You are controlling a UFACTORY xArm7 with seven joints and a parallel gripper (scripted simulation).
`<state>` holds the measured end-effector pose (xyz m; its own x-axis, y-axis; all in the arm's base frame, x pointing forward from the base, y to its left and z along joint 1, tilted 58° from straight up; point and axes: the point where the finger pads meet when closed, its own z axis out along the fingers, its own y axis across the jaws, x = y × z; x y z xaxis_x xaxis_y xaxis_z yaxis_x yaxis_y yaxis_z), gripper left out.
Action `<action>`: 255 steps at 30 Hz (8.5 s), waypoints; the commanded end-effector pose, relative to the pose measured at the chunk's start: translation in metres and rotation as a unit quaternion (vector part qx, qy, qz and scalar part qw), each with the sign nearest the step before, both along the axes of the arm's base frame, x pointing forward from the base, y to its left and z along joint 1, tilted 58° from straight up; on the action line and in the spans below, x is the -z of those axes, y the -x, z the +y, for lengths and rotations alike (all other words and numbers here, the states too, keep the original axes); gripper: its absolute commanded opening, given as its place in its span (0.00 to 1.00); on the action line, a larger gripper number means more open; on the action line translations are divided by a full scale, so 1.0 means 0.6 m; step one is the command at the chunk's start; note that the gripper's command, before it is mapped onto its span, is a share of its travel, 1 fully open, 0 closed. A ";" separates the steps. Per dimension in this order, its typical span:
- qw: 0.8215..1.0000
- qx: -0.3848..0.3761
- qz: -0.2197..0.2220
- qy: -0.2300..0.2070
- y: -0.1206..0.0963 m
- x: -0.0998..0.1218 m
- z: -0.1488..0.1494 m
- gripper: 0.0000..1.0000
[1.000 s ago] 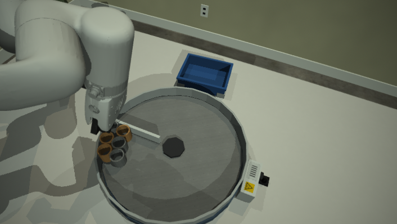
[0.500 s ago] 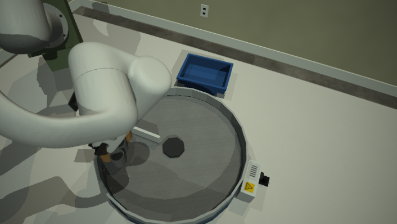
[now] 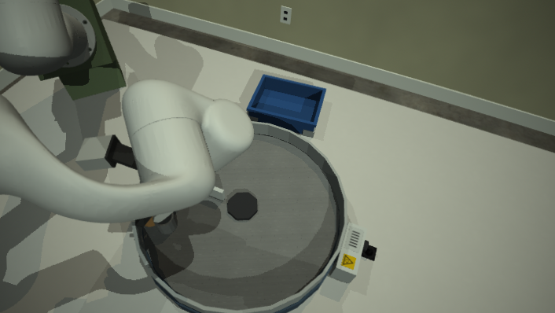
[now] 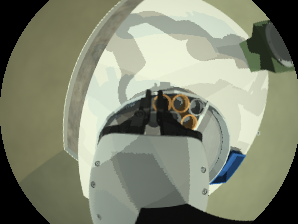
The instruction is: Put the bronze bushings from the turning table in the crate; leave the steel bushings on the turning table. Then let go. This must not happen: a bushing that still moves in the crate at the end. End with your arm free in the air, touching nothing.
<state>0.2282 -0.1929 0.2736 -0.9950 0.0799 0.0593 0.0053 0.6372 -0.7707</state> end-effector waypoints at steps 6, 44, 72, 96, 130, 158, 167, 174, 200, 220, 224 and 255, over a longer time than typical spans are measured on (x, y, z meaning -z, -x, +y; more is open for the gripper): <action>1.000 -0.001 0.000 0.000 -0.001 -0.001 0.001 0.10; 1.000 -0.002 0.001 -0.001 -0.026 0.019 -0.022 0.10; 1.000 -0.002 0.001 -0.001 -0.038 0.030 -0.035 0.00; 1.000 -0.002 0.001 -0.001 -0.038 0.030 -0.035 0.00; 1.000 -0.002 0.001 -0.001 0.003 -0.008 0.011 0.00; 1.000 -0.002 0.001 -0.001 0.024 -0.028 0.040 0.00; 1.000 -0.002 0.001 -0.001 0.009 -0.017 0.063 0.00; 1.000 -0.002 0.001 -0.001 -0.026 0.008 0.115 0.00; 1.000 -0.002 0.001 -0.001 -0.168 0.109 0.325 0.00; 1.000 -0.002 0.001 -0.001 -0.282 0.190 0.493 0.00; 1.000 -0.002 0.001 -0.001 -0.305 0.206 0.528 0.00; 1.000 -0.002 0.001 -0.001 -0.373 0.255 0.628 0.00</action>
